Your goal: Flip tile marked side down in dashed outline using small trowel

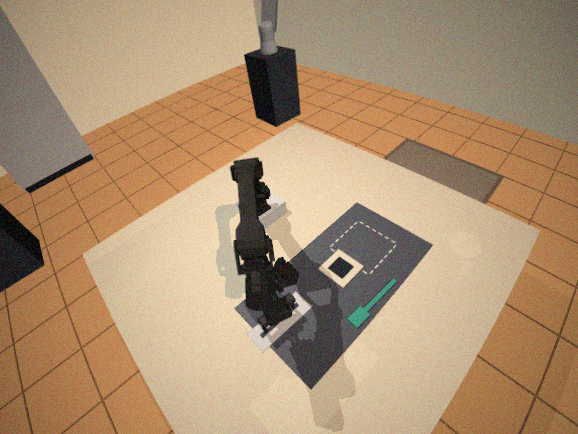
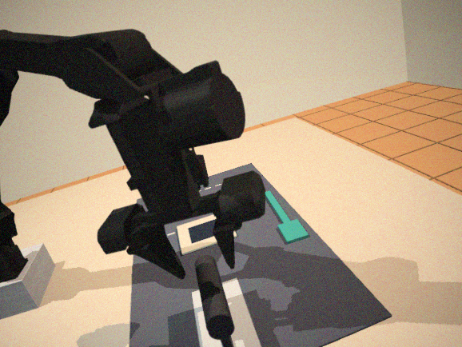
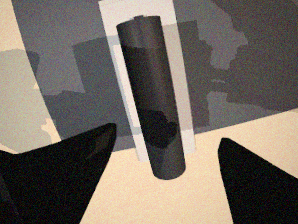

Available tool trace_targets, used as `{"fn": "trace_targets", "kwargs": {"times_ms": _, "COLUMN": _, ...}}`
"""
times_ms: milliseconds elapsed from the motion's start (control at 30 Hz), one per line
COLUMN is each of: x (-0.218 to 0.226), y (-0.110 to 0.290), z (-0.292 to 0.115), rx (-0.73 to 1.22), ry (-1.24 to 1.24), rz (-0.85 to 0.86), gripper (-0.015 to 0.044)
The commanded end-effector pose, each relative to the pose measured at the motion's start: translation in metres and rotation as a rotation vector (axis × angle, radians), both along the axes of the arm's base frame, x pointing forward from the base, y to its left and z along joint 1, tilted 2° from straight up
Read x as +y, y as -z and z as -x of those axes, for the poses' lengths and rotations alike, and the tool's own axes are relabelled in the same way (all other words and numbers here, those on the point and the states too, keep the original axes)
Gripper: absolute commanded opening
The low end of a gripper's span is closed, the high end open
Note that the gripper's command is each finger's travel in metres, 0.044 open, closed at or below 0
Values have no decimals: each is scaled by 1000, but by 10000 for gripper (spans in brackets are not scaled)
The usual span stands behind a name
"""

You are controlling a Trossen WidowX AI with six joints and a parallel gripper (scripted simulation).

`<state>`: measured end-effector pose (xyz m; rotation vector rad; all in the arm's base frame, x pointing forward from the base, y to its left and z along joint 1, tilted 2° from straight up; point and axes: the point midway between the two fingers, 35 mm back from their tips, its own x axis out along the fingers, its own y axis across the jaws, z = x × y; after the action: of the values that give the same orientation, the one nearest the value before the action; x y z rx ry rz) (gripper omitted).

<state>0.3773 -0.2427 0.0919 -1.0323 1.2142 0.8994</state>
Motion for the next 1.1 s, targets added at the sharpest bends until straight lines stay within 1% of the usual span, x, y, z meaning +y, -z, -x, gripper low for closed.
{"fn": "trace_targets", "kwargs": {"times_ms": 0, "x": -2, "y": 2, "z": 1, "rx": -31, "ry": 112, "rz": -22, "gripper": 300}}
{"fn": "trace_targets", "kwargs": {"times_ms": 533, "x": -7, "y": 12, "z": 2, "rx": -161, "ry": 597, "rz": -136, "gripper": 300}}
{"fn": "trace_targets", "kwargs": {"times_ms": 1067, "x": -12, "y": 19, "z": 6, "rx": -284, "ry": 1087, "rz": -327, "gripper": 300}}
